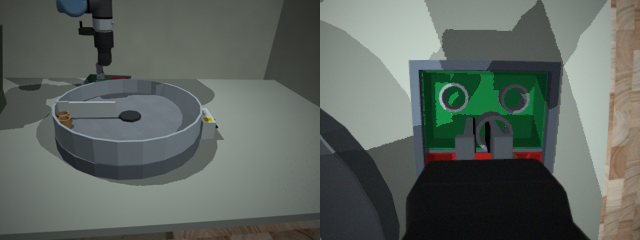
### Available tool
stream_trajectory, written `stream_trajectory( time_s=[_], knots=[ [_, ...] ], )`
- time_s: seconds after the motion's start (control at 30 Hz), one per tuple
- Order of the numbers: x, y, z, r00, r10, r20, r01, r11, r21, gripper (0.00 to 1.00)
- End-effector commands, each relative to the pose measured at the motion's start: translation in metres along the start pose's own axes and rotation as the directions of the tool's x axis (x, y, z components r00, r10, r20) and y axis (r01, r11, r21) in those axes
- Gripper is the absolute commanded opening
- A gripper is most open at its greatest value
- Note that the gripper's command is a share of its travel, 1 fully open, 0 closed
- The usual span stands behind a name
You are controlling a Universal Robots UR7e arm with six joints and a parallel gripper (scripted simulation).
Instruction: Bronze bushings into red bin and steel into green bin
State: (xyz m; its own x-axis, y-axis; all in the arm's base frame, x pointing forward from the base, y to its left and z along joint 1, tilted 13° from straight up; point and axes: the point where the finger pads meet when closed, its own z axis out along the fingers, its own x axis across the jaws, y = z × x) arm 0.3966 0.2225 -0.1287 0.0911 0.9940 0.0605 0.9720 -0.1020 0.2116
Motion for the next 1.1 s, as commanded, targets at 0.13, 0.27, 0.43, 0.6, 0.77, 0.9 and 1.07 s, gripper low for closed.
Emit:
stream_trajectory(
  time_s=[0.13, 0.27, 0.43, 0.6, 0.77, 0.9, 1.07],
  knots=[
    [0.0, 0.0, 0.005, 1.0, 0.0, -0.001, 0.0, 1.0, -0.001, 0.0],
    [0.001, 0.0, 0.006, 1.0, 0.0, -0.001, 0.0, 1.0, -0.001, 0.0],
    [0.001, 0.001, 0.01, 1.0, 0.0, -0.001, 0.0, 1.0, -0.001, 0.0],
    [0.001, 0.001, 0.012, 1.0, 0.0, -0.001, 0.0, 1.0, -0.001, 0.0],
    [0.001, 0.001, 0.012, 1.0, 0.0, -0.001, 0.0, 1.0, -0.001, 0.0],
    [0.001, 0.001, 0.017, 1.0, 0.0, -0.001, 0.0, 1.0, -0.001, 0.0],
    [0.001, 0.001, 0.018, 1.0, 0.0, -0.001, 0.0, 1.0, -0.001, 0.0]
  ],
)
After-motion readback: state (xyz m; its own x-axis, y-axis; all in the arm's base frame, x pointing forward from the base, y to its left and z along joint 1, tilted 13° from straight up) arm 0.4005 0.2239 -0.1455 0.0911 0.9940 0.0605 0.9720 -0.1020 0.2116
